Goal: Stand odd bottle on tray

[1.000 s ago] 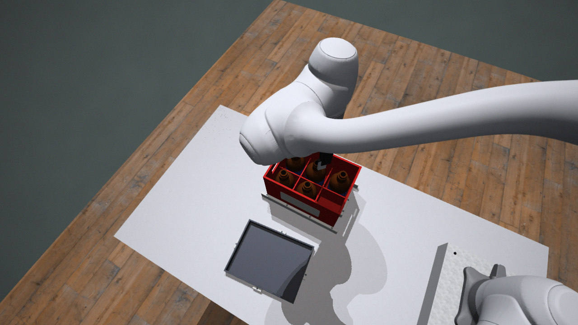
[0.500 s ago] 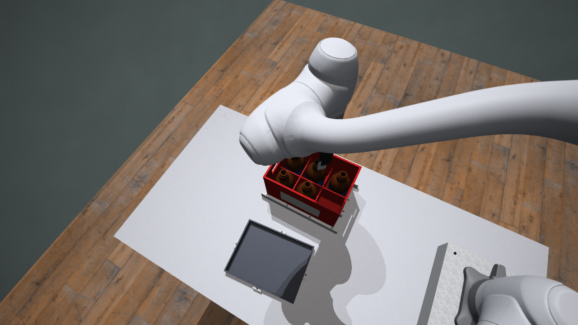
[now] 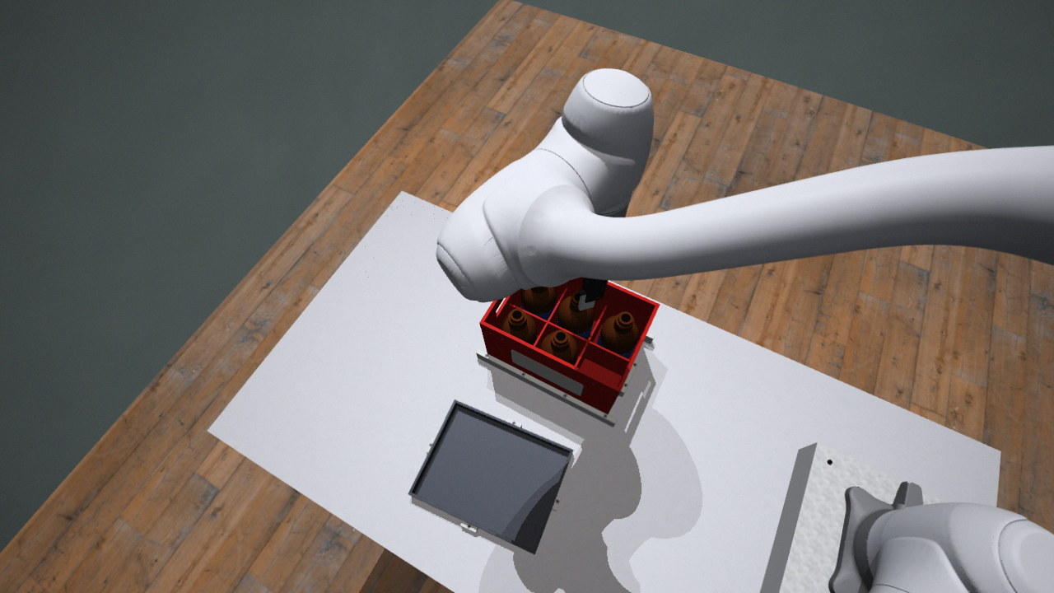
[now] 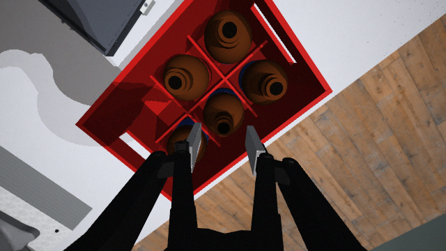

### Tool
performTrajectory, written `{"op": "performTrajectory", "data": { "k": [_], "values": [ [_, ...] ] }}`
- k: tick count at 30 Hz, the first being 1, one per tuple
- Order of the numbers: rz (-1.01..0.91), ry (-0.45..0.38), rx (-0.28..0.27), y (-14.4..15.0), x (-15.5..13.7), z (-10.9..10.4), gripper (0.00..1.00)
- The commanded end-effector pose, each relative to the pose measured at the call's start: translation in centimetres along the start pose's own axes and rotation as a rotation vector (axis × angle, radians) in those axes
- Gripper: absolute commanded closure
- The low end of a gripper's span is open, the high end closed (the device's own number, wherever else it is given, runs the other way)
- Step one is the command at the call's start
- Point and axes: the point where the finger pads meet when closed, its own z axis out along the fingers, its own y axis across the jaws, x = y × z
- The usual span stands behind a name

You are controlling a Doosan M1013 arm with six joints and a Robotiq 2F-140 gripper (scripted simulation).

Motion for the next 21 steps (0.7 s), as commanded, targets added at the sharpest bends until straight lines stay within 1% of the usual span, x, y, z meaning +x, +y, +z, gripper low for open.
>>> {"op": "performTrajectory", "data": {
  "k": [1, 21],
  "values": [
    [0.0, 0.0, 0.0, 0.0, 0.0, -0.01, 0.62],
    [0.0, 0.0, 0.0, 0.0, 0.0, 0.18, 0.62]
  ]
}}
